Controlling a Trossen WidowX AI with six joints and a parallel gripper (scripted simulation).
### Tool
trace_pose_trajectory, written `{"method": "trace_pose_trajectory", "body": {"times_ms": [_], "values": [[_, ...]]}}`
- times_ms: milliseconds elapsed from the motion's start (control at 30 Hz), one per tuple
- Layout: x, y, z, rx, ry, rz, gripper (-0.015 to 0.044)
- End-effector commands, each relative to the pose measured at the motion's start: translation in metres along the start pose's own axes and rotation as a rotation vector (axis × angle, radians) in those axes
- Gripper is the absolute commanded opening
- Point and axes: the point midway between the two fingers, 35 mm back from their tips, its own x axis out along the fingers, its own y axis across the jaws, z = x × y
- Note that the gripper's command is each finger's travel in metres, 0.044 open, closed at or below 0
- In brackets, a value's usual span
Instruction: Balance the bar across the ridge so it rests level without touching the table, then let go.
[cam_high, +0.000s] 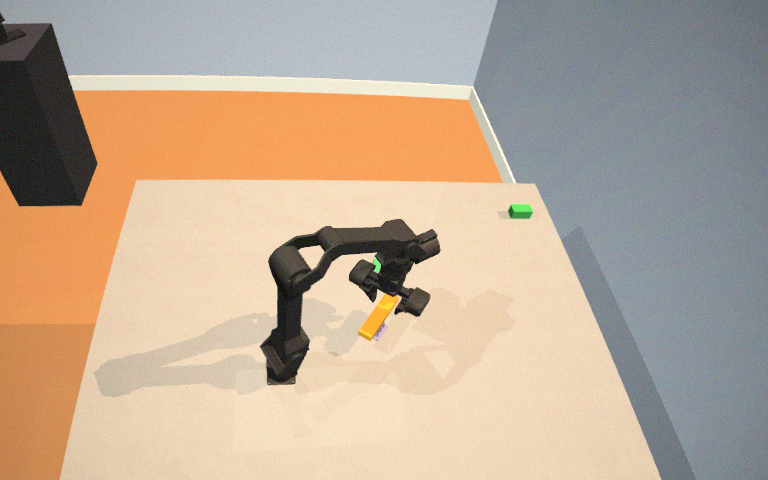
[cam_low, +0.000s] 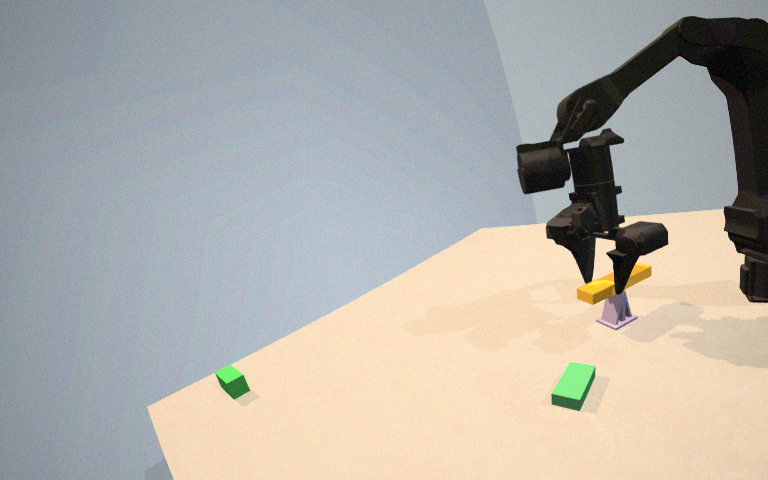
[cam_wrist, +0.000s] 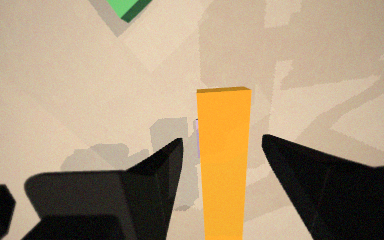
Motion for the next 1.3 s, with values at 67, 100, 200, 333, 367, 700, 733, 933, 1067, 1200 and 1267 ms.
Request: {"method": "trace_pose_trajectory", "body": {"times_ms": [67, 100, 200, 333, 367, 700, 733, 933, 1067, 1200, 1267], "values": [[0.000, 0.000, 0.000, 0.000, 0.000, 0.000, 0.0440], [0.000, 0.000, 0.000, 0.000, 0.000, 0.000, 0.0440], [-0.008, -0.001, 0.001, 0.000, 0.000, 0.000, 0.0440], [-0.056, -0.002, 0.005, 0.000, 0.000, -0.001, 0.0440], [-0.069, -0.002, 0.004, 0.000, 0.000, 0.000, 0.0440], [-0.100, 0.000, 0.000, 0.000, 0.000, 0.000, 0.0440], [-0.100, 0.000, 0.000, 0.000, 0.000, 0.000, 0.0440], [-0.100, 0.000, 0.000, 0.000, 0.000, 0.000, 0.0440], [-0.100, 0.000, 0.000, 0.000, 0.000, 0.000, 0.0440], [-0.100, 0.000, 0.000, 0.000, 0.000, 0.000, 0.0440], [-0.100, 0.000, 0.000, 0.000, 0.000, 0.000, 0.0440]]}}
